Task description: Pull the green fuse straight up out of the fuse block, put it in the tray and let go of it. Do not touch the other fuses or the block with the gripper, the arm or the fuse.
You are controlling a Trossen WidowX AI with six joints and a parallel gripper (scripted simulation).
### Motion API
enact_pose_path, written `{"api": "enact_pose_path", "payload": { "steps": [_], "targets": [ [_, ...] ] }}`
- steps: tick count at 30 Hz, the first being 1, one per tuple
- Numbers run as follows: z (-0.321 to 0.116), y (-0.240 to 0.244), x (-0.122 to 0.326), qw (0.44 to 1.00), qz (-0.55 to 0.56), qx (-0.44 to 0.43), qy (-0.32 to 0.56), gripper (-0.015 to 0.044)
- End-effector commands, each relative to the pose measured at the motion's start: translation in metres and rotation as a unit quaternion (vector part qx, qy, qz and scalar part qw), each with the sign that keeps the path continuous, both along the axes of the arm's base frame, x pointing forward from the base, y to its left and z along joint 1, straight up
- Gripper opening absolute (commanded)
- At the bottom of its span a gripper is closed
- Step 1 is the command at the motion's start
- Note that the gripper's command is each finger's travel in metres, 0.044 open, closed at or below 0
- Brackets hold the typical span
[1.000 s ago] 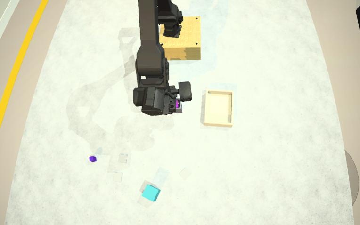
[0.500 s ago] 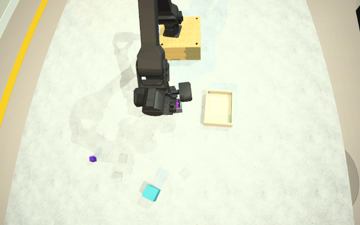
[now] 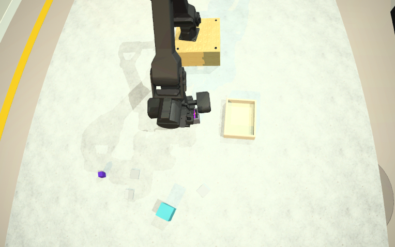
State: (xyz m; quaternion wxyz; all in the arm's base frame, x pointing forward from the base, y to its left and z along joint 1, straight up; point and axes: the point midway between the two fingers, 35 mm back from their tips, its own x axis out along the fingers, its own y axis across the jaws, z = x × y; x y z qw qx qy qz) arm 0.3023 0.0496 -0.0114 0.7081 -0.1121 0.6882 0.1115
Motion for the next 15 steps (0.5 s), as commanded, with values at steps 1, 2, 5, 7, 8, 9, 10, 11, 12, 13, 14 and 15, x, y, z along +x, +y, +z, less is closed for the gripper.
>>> {"api": "enact_pose_path", "payload": {
  "steps": [1,2,5,7,8,9,10,11,12,13,14,15],
  "targets": [
    [-0.0014,0.0004,-0.0003,1.000,0.003,0.002,0.001,0.0063],
    [-0.0005,0.0000,-0.0002,1.000,0.000,0.000,0.001,0.0056],
    [-0.0005,0.0000,-0.0002,1.000,0.000,0.000,0.001,0.0036],
    [-0.0005,0.0000,-0.0002,1.000,0.000,0.000,0.001,0.0023],
    [-0.0005,0.0000,-0.0002,1.000,0.000,0.000,0.001,0.0016],
    [-0.0005,0.0000,-0.0002,1.000,0.000,0.000,0.001,0.0009],
    [-0.0005,0.0000,-0.0002,1.000,0.000,0.000,0.001,0.0003],
    [-0.0005,0.0000,-0.0002,1.000,0.000,0.000,0.001,0.0000],
    [-0.0005,0.0000,-0.0002,1.000,0.000,0.000,0.001,0.0000],
    [-0.0005,0.0000,-0.0002,1.000,0.000,0.000,0.001,0.0000],
    [-0.0005,0.0000,-0.0002,1.000,0.000,0.000,0.001,0.0000],
    [-0.0004,0.0000,-0.0002,1.000,0.000,0.000,0.001,0.0000]
  ]
}}
